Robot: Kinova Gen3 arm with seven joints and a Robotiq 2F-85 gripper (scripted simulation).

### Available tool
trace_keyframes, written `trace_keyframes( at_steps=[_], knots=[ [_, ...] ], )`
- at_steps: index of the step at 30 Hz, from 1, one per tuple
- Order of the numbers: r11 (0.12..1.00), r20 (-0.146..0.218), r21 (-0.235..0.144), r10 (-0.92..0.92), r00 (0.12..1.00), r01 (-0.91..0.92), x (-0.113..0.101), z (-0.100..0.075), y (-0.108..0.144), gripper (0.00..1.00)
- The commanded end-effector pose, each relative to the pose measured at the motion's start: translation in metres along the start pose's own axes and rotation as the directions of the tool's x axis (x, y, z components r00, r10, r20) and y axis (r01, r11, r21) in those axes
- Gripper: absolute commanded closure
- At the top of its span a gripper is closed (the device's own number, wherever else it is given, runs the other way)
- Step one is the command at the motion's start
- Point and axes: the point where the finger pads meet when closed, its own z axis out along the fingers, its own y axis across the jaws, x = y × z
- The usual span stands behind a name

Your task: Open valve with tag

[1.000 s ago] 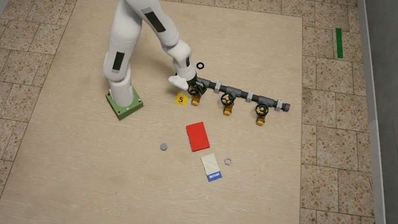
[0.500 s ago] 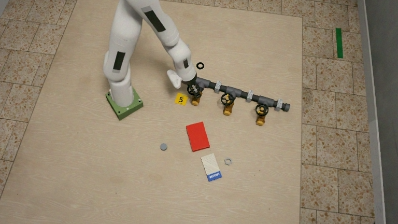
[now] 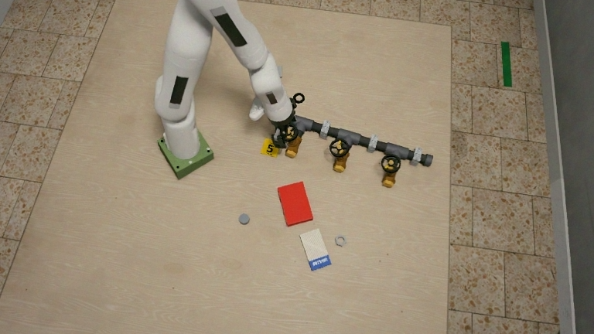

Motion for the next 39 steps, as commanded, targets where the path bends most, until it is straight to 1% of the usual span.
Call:
trace_keyframes(
  at_steps=[1, 5, 9, 11, 18, 22, 26, 28, 34, 39],
  knots=[
    [0.977, 0.012, 0.013, 0.213, 0.977, -0.213, -0.0002, -0.0002, 0.0002, 0.00],
    [0.898, 0.015, 0.010, 0.440, 0.898, -0.440, -0.0002, -0.0002, 0.0002, 0.00],
    [0.779, 0.017, 0.006, 0.626, 0.779, -0.627, -0.0002, -0.0002, 0.0002, 0.00],
    [0.779, 0.017, 0.006, 0.626, 0.779, -0.627, -0.0002, -0.0002, 0.0002, 0.00],
    [0.545, 0.018, 0.001, 0.838, 0.545, -0.838, -0.0003, -0.0002, 0.0002, 0.00],
    [0.428, 0.018, -0.002, 0.904, 0.428, -0.904, -0.0003, -0.0002, 0.0002, 0.00],
    [0.338, 0.018, -0.003, 0.941, 0.338, -0.941, -0.0003, -0.0002, 0.0002, 0.00],
    [0.338, 0.018, -0.003, 0.941, 0.338, -0.941, -0.0003, -0.0002, 0.0002, 0.00],
    [0.258, 0.017, -0.005, 0.966, 0.258, -0.966, -0.0003, -0.0002, 0.0002, 0.00],
    [0.235, 0.017, -0.005, 0.972, 0.235, -0.972, -0.0003, -0.0002, 0.0002, 0.00]
  ],
)
